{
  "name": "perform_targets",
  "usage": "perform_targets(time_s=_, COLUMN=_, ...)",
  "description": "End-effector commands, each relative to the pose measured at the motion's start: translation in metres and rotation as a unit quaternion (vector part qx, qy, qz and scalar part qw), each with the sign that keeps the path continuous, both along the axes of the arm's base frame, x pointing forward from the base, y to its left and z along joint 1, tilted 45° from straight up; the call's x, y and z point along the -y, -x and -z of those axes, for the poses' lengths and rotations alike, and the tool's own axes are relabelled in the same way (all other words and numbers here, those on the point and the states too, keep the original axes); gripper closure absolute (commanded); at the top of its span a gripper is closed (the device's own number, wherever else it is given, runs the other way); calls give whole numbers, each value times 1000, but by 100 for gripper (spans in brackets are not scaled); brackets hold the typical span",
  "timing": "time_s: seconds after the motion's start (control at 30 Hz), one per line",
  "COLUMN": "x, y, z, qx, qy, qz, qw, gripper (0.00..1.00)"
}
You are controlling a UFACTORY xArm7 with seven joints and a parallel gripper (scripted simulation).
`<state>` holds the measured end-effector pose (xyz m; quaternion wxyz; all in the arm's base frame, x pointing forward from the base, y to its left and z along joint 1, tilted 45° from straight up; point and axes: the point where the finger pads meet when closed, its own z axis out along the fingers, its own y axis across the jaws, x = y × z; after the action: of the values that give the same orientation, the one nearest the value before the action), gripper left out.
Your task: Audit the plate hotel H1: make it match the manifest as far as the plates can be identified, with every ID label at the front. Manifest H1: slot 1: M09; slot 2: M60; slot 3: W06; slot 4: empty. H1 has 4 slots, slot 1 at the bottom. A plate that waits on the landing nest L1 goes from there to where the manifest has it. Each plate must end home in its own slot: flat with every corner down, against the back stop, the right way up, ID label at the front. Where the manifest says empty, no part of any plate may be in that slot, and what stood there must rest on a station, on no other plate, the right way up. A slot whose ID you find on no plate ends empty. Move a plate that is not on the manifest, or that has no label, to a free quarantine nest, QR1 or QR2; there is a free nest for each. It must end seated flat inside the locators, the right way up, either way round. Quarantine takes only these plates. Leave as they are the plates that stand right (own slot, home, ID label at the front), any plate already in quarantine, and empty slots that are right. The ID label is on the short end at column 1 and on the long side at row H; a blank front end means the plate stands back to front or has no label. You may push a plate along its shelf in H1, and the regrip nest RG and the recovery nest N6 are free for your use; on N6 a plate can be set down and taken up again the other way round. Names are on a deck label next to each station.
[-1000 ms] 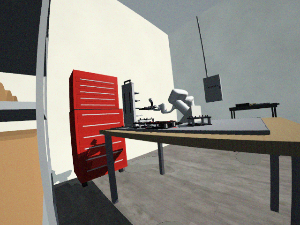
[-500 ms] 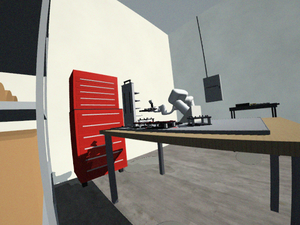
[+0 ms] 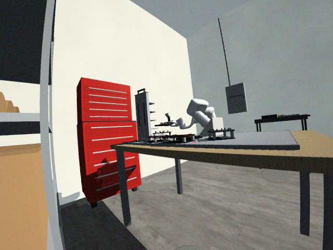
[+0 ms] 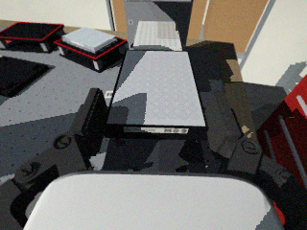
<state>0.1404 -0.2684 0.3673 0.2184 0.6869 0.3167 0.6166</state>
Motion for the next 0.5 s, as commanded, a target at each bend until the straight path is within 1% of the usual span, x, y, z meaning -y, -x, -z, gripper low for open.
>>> perform_targets(time_s=0.0, x=5, y=0, z=5, qx=0, qy=1, qz=0, qw=1000, gripper=100)
perform_targets(time_s=0.47, x=19, y=1, z=19, qx=0, qy=1, qz=0, qw=1000, gripper=100)
